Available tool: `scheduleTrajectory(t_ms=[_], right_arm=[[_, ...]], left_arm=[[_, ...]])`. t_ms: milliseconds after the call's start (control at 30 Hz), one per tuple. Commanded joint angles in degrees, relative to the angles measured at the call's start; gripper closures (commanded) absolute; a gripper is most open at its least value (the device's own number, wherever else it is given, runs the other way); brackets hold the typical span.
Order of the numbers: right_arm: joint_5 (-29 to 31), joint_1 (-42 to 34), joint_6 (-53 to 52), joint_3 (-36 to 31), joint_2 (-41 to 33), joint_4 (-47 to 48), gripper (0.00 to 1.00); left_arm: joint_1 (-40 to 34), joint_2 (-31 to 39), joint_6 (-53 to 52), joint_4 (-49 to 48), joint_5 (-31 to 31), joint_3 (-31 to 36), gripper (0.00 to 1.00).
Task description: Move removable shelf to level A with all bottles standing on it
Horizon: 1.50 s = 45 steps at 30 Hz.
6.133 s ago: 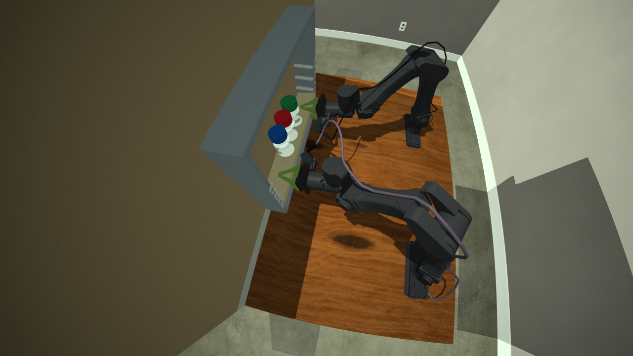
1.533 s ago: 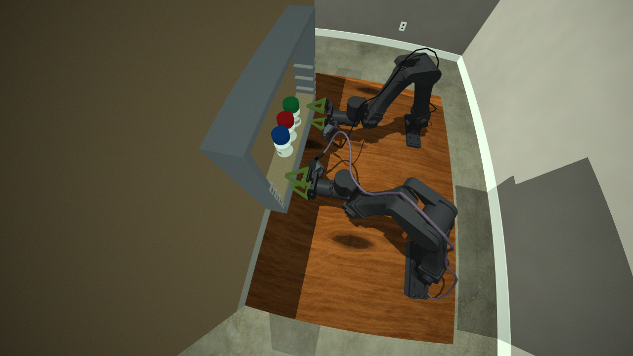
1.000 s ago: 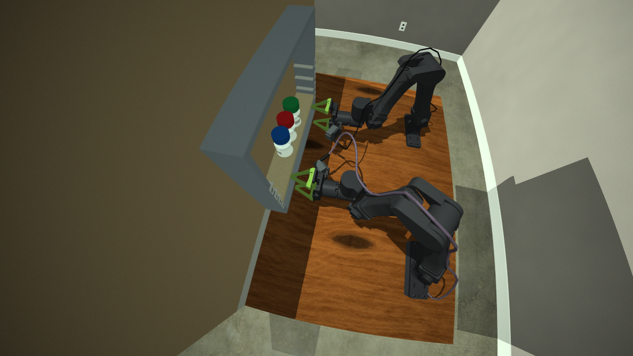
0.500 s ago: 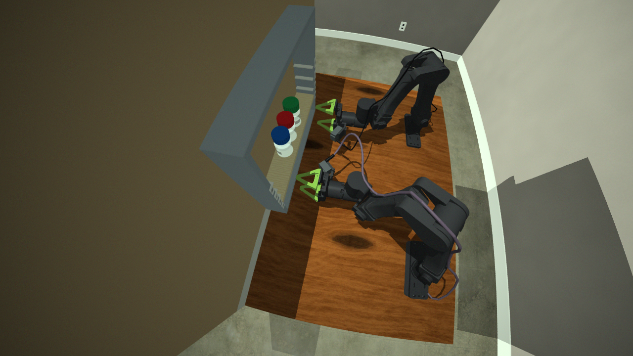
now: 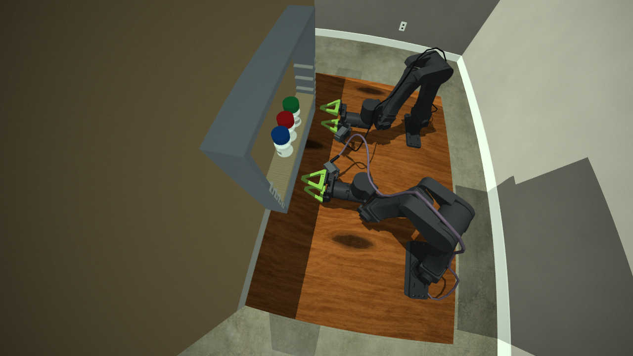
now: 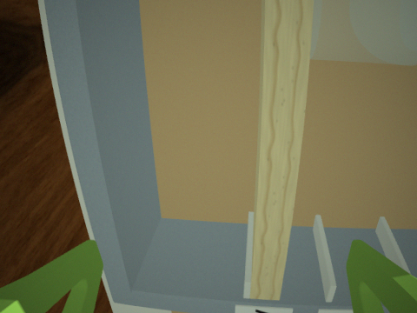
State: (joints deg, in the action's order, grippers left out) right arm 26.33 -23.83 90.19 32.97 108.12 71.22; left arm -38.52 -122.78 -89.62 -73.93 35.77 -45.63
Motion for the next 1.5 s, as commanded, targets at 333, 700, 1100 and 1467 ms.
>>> scheduleTrajectory(t_ms=[333,700,1100,1467], right_arm=[[1.2,-0.9,-0.2,-1.5,-2.9,2.4,0.00],[1.5,-1.2,-0.2,-2.1,-3.3,2.7,0.00],[1.9,-1.6,-0.2,-2.9,-3.9,2.9,0.00],[2.1,-1.9,-0.2,-3.5,-4.3,3.2,0.00]], left_arm=[[-1.1,2.8,-0.3,-1.9,1.3,1.5,0.00],[-1.4,3.1,-0.3,-2.2,1.6,2.1,0.00],[-1.8,3.5,-0.3,-2.7,2.0,2.9,0.00],[-2.1,3.8,-0.3,-3.0,2.3,3.5,0.00]])
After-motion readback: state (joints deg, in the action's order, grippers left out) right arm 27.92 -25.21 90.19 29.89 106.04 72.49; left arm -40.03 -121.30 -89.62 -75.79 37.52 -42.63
